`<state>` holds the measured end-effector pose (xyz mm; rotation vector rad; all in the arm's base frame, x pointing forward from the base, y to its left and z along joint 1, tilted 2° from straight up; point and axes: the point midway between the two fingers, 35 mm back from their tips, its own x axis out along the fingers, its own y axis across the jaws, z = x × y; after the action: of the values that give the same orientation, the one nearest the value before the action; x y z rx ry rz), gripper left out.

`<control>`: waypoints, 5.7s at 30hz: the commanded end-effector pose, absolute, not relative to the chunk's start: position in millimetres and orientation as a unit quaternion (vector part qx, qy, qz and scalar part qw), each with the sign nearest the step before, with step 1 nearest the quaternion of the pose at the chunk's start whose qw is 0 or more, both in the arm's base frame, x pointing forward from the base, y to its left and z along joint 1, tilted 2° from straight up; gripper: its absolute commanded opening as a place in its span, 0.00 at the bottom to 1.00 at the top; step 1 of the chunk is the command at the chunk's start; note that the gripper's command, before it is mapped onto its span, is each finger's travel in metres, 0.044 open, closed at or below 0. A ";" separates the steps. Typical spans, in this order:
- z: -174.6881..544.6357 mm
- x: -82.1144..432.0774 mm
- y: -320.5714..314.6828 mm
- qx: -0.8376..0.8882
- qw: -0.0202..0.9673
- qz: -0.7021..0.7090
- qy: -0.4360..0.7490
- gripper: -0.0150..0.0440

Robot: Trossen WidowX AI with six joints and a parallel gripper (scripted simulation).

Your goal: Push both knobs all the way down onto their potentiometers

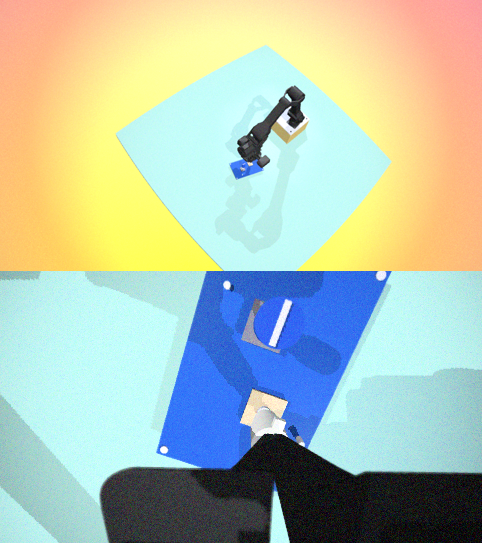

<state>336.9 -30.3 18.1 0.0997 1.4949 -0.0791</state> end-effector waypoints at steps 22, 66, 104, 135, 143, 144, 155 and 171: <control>-2.0 338.8 -29.2 0.048 0.727 -0.035 0.684 0.25; -5.9 339.0 -29.2 0.048 0.727 -0.035 0.684 0.25; -7.4 339.1 -29.1 0.048 0.727 -0.035 0.684 0.25; 7.6 338.7 -29.4 0.048 0.727 -0.035 0.684 0.25; 20.3 337.9 -29.6 0.048 0.727 -0.035 0.684 0.25; 21.8 337.7 -29.6 0.048 0.727 -0.035 0.684 0.25; 22.8 336.3 -30.0 0.046 0.725 -0.036 0.687 0.48; 81.5 386.9 -36.7 0.048 0.729 -0.035 0.682 0.25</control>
<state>385.6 -36.7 83.1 0.1026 1.4751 -0.0834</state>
